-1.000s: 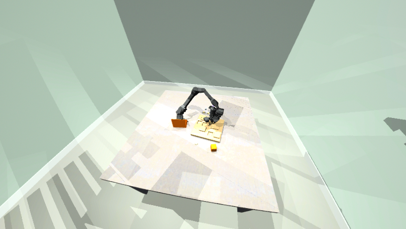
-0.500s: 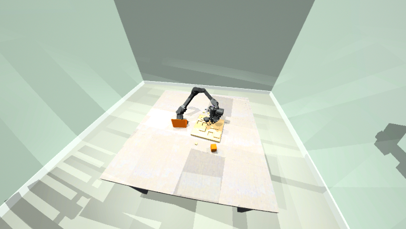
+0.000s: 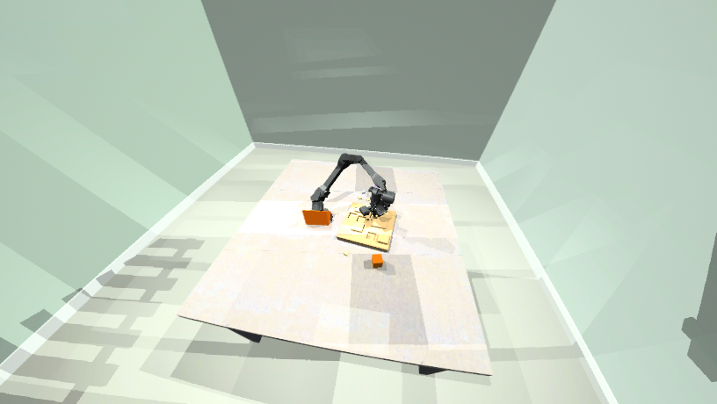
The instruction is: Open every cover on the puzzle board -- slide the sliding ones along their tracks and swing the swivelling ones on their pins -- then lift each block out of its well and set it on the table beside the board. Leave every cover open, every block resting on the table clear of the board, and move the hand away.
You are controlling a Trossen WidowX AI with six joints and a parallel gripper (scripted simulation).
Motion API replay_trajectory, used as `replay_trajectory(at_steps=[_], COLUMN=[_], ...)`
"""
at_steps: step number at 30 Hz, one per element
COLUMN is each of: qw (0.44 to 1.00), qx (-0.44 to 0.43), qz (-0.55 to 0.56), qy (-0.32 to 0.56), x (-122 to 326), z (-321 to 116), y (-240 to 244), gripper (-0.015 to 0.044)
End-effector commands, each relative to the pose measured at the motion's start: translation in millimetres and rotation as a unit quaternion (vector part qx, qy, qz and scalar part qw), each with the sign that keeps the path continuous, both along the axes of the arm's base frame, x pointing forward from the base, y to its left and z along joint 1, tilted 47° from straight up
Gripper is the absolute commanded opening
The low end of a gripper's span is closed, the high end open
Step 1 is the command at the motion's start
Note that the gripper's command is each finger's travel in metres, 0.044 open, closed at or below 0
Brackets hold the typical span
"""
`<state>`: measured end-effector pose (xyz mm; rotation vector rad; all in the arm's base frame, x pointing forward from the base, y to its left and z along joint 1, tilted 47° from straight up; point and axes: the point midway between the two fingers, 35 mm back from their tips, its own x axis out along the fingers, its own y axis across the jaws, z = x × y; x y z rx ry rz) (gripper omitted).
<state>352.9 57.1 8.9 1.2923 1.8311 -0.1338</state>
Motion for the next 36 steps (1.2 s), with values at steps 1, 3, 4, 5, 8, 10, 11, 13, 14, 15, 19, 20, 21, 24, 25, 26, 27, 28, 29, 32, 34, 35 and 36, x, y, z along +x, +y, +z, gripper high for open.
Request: replay_trajectory(at_steps=[1, 3, 4, 5, 8, 10, 11, 13, 14, 15, 19, 20, 21, 24, 25, 26, 27, 28, 29, 32, 34, 35, 36], qw=[1.0, 1.0, 1.0, 1.0, 1.0, 1.0, 1.0, 1.0, 1.0, 1.0, 1.0, 1.0, 1.0, 1.0, 1.0, 1.0, 1.0, 1.0, 1.0, 1.0, 1.0, 1.0, 1.0], qx=[0.002, 0.002, 0.002, 0.002, 0.002, 0.002, 0.0, 0.0, 0.0, 0.0, 0.001, 0.001, 0.001, 0.002, 0.002, 0.002, 0.002, 0.001, 0.001, 0.001, 0.001, 0.001, 0.001], qz=[0.0, 0.0, 0.0, 0.0, 0.0, 0.0, 0.0, 0.0, 0.0, 0.0, 0.0, 0.0, 0.0, 0.001, 0.001, 0.001, 0.001, 0.001, 0.001, 0.001, 0.0, 0.0, 0.0], qy=[0.0, 0.0, 0.0, 0.0, 0.0, 0.0, 0.0, 0.0, 0.0, 0.0, 0.0, 0.0, 0.0, 0.004, 0.003, 0.003, 0.003, 0.002, 0.002, 0.001, 0.001, 0.0, 0.0], x=[0, 0, 0, 0, 0, 0, 0, 0, 0, 0, 1, 1, 1, 0, 0, 1, 2, 3, 3, 5, 6, 6, 6], z=[0, 0, 0, 0, 0, 0, 0, 1, 1, 2, 6, 6, 7, 7, 10, 13, 16, 19, 22, 32, 39, 42, 44], y=[2, 2, 2, 2, 2, 2, 0, -1, -1, -2, -5, -6, -7, -6, -9, -12, -16, -19, -23, -33, -40, -43, -45], gripper=[0.0, 0.0, 0.0, 0.0, 0.0, 0.0, 0.0, 0.0, 0.0, 0.0, 0.0, 0.0, 0.0, 0.0052, 0.0079, 0.0105, 0.0131, 0.0144, 0.0144, 0.0144, 0.0144, 0.0144, 0.0144])
